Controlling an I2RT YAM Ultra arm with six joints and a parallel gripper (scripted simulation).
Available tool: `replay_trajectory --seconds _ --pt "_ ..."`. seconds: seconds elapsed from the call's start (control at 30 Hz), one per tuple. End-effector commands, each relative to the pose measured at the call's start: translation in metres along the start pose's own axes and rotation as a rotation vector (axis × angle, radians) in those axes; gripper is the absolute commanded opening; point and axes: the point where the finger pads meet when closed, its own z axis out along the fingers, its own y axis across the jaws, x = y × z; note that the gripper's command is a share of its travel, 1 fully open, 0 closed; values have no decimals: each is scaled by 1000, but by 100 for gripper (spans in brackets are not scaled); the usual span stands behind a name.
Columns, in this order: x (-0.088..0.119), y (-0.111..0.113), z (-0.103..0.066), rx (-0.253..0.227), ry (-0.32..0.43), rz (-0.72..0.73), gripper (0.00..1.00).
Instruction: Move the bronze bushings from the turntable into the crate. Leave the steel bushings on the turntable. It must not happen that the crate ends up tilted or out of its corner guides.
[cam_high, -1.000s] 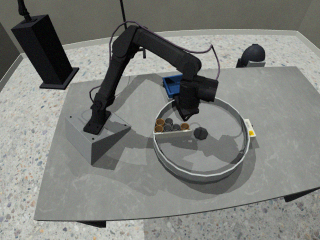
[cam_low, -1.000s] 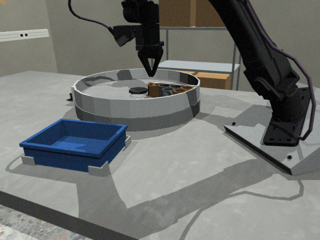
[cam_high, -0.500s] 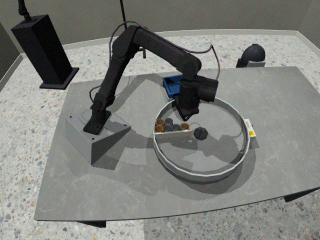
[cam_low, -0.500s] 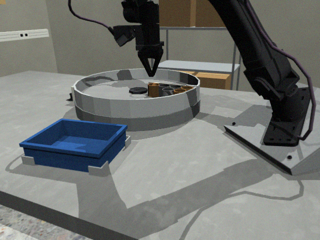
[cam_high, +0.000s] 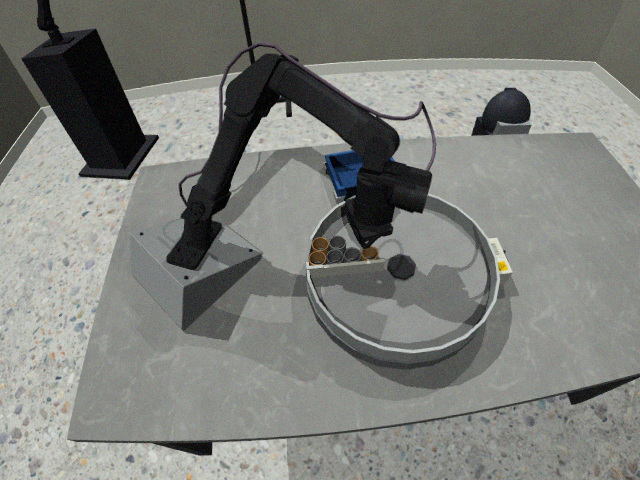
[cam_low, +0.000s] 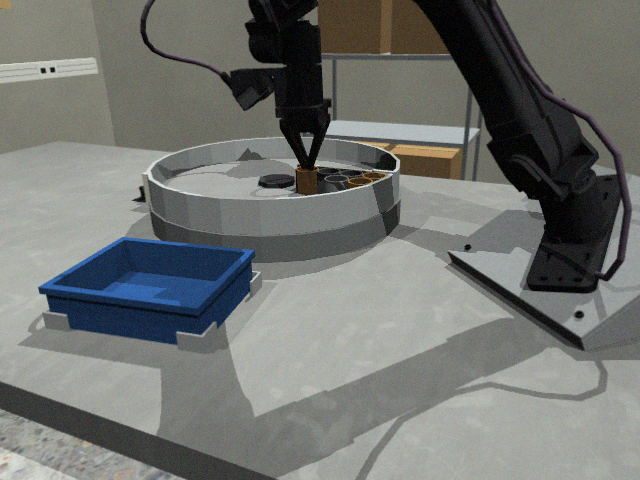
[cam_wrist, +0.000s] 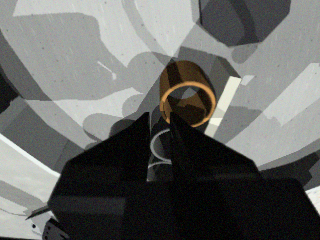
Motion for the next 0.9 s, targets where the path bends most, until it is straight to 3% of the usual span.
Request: replay_trajectory --seconds 0.0,0.87 --pt "-17 -14 -18 63 -77 -6 15" --pt "-16 -13 -17 56 -74 -8 15"
